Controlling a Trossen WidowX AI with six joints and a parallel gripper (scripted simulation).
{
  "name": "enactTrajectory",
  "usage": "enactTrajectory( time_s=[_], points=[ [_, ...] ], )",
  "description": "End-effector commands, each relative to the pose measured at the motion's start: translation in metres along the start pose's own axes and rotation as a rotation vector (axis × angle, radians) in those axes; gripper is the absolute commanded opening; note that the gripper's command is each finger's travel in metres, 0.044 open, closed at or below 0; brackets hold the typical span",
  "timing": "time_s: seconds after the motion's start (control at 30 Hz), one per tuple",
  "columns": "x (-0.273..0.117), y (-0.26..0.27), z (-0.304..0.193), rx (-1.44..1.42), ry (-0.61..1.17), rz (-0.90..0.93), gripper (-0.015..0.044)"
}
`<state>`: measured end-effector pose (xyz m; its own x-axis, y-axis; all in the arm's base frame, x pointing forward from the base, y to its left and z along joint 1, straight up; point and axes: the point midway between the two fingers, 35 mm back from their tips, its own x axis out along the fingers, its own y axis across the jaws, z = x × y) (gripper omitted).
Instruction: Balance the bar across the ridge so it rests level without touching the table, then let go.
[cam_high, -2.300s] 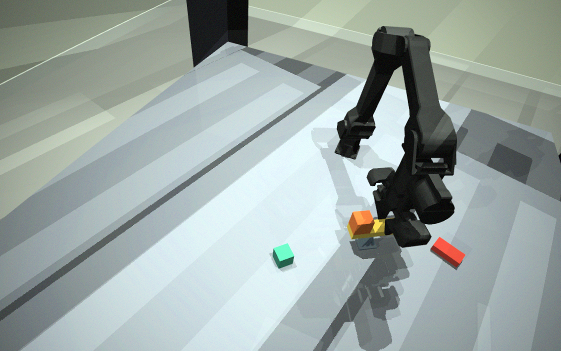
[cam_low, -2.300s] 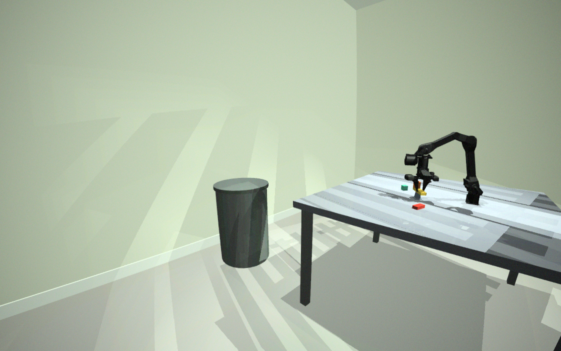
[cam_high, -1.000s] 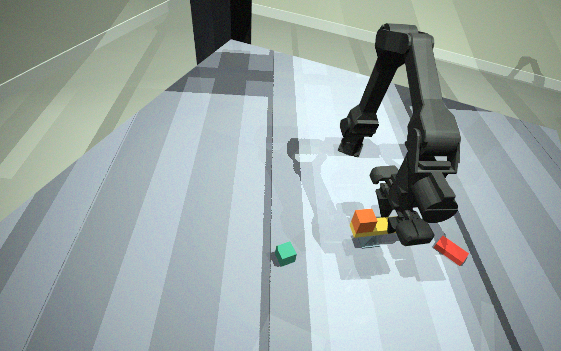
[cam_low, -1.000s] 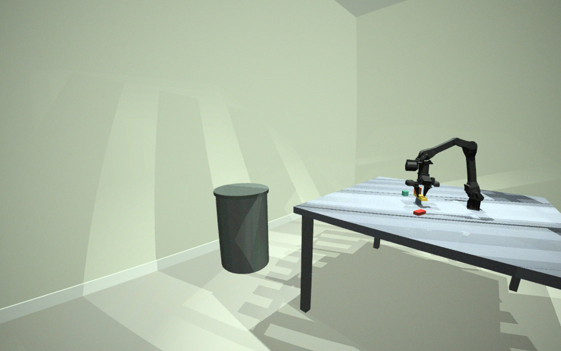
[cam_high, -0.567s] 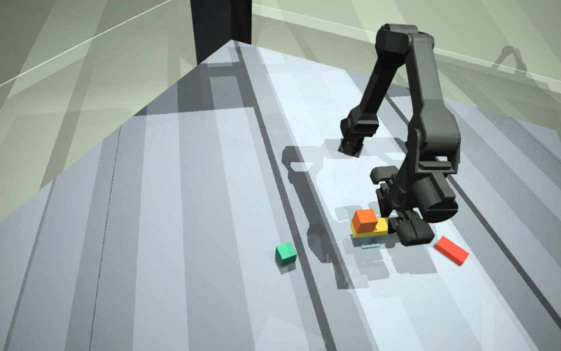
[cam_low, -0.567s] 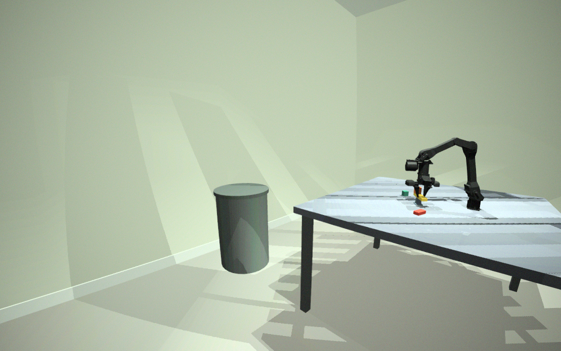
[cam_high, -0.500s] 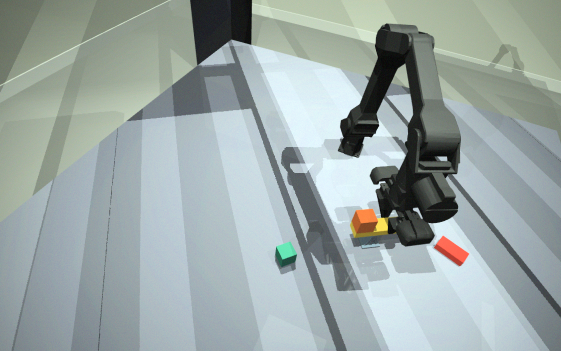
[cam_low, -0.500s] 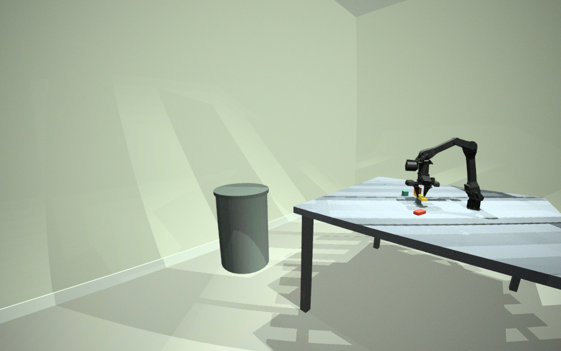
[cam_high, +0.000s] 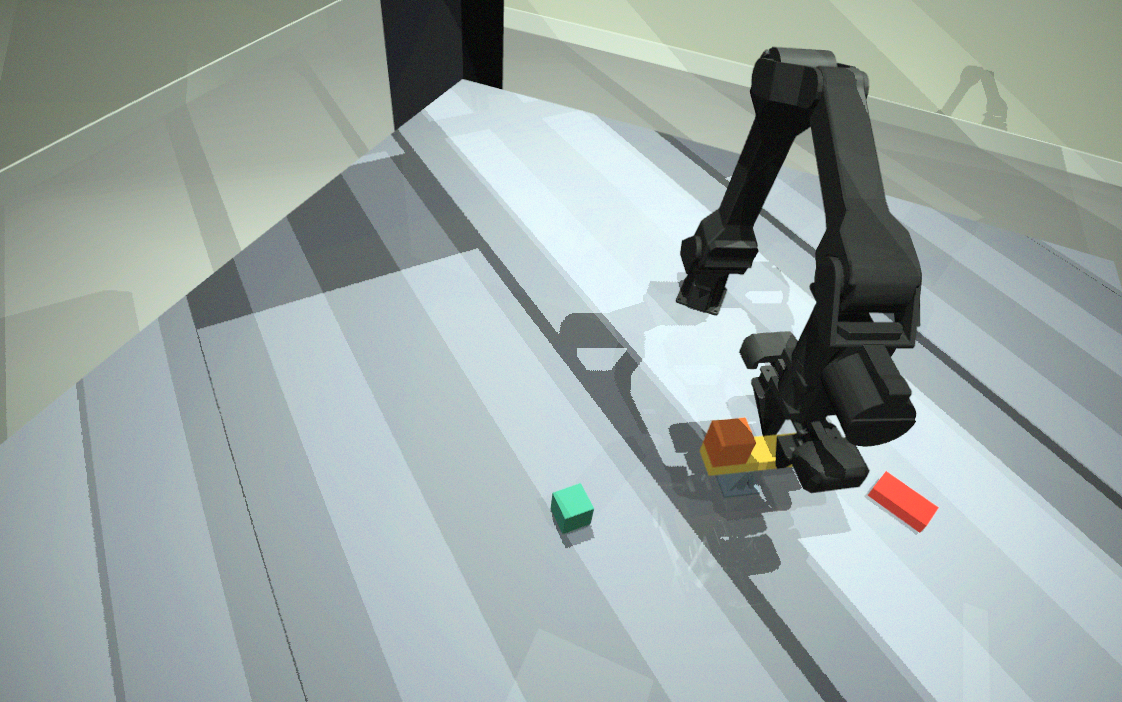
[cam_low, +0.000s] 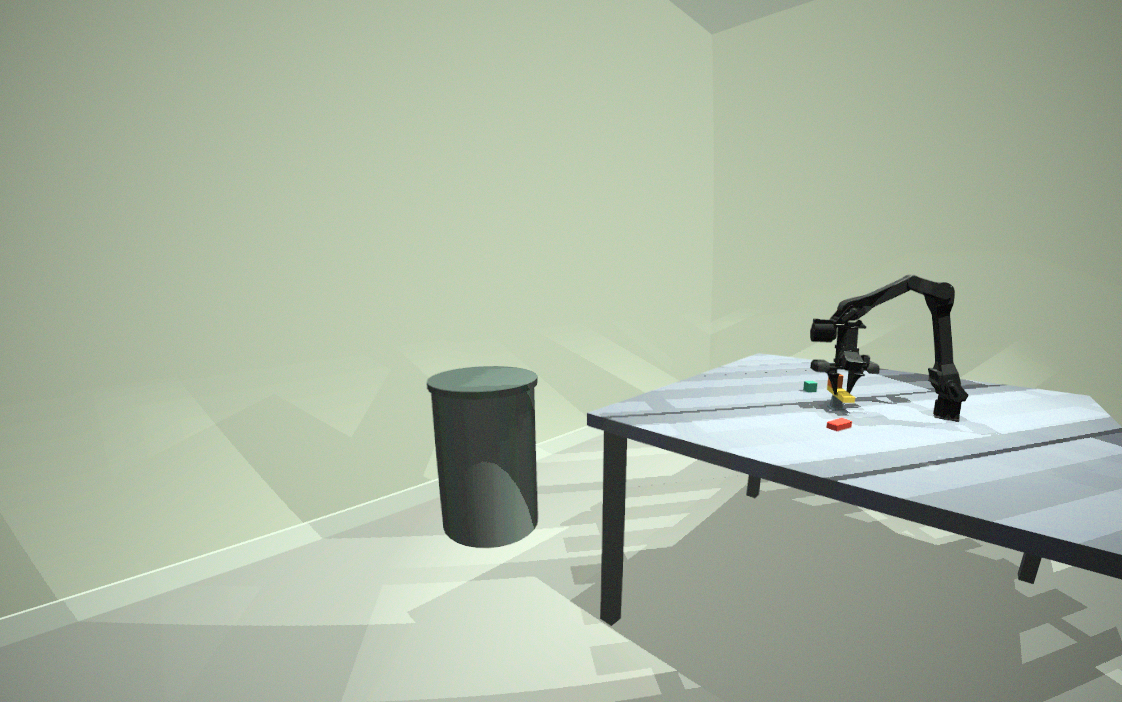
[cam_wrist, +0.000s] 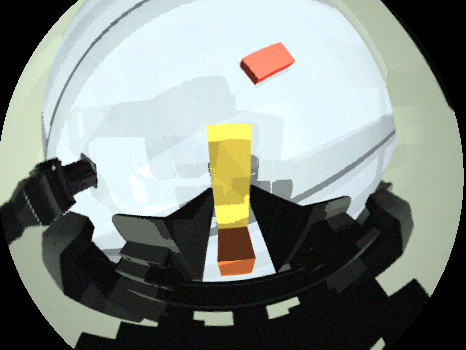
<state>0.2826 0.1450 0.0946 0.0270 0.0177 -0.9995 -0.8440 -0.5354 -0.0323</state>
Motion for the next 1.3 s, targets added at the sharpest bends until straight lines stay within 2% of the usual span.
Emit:
enactTrajectory(
  time_s=[0.0,0.83,1.13,1.17,1.27],
  points=[
    [0.0000,0.0000,0.0000,0.000,0.000,0.000,0.0171],
    [0.0000,0.0000,0.0000,0.000,0.000,0.000,0.0185],
    [0.0000,0.0000,0.0000,0.000,0.000,0.000,0.0421],
    [0.0000,0.0000,0.0000,0.000,0.000,0.000,0.0440],
    [-0.0020,-0.0004,0.0000,0.000,0.000,0.000,0.0440]
  ],
)
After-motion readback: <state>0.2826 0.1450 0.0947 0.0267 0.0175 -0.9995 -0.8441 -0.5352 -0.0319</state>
